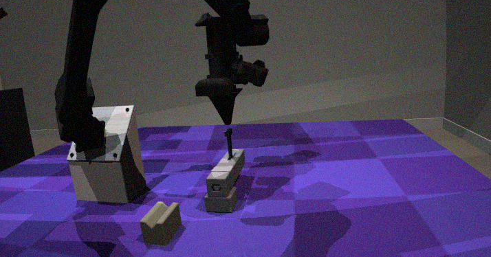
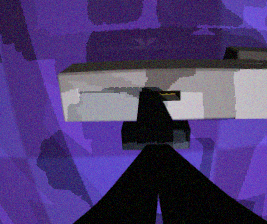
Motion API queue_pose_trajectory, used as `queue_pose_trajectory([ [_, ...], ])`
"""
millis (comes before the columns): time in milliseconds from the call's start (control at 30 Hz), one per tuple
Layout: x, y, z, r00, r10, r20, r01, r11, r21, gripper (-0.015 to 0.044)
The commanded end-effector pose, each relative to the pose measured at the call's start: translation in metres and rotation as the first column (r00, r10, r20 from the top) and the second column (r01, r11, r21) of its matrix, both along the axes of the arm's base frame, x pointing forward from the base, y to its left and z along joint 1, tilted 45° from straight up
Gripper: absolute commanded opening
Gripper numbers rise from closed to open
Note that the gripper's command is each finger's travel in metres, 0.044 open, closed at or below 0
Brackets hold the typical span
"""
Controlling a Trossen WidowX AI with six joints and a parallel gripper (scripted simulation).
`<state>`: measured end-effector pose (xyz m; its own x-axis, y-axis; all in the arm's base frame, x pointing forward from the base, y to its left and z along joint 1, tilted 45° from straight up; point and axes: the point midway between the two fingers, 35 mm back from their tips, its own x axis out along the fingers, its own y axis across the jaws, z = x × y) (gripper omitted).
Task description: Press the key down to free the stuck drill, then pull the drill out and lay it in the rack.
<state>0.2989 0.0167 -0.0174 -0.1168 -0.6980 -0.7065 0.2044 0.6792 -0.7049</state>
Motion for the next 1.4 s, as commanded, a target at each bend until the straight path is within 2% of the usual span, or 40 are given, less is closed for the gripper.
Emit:
queue_pose_trajectory([
  [0,-0.001,-0.003,-0.003,1.0,0.002,-0.01,-0.002,1.0,0.003,0.0],
  [1367,-0.004,-0.017,-0.018,1.0,0.005,-0.016,-0.005,1.0,0.004,0.0],
])
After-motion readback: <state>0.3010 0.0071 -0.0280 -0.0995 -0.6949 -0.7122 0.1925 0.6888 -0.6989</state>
